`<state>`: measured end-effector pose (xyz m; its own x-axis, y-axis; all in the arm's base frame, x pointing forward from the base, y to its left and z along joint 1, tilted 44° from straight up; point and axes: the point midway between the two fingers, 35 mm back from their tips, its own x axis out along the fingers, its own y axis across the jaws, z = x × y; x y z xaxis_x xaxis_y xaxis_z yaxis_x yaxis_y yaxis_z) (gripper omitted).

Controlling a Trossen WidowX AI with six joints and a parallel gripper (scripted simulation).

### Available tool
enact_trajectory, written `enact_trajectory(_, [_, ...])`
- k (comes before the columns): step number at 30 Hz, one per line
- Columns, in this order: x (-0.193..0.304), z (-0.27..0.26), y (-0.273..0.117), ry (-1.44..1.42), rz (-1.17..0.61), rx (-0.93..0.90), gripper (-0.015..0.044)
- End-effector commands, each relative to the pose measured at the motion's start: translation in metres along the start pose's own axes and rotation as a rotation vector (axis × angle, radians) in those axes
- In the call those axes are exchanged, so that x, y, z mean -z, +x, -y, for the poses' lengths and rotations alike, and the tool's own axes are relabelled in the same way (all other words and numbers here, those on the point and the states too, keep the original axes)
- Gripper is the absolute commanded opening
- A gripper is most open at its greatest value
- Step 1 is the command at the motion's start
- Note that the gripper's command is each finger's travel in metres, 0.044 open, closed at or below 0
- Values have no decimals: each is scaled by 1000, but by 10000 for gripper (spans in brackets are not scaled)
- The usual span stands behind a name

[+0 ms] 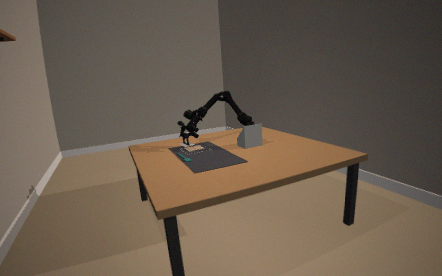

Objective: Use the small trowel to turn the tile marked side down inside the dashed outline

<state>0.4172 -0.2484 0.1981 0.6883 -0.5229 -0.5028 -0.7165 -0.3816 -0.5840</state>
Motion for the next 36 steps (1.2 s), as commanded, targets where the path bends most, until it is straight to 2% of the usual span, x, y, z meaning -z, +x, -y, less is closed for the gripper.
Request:
enact_trajectory(1, [29,7,-11,-25,-9,41,0])
enact_trajectory(15, [99,-8,-39,-97,-29,75,0])
enact_trajectory(36, [102,-10,-39,-100,-30,77,0])
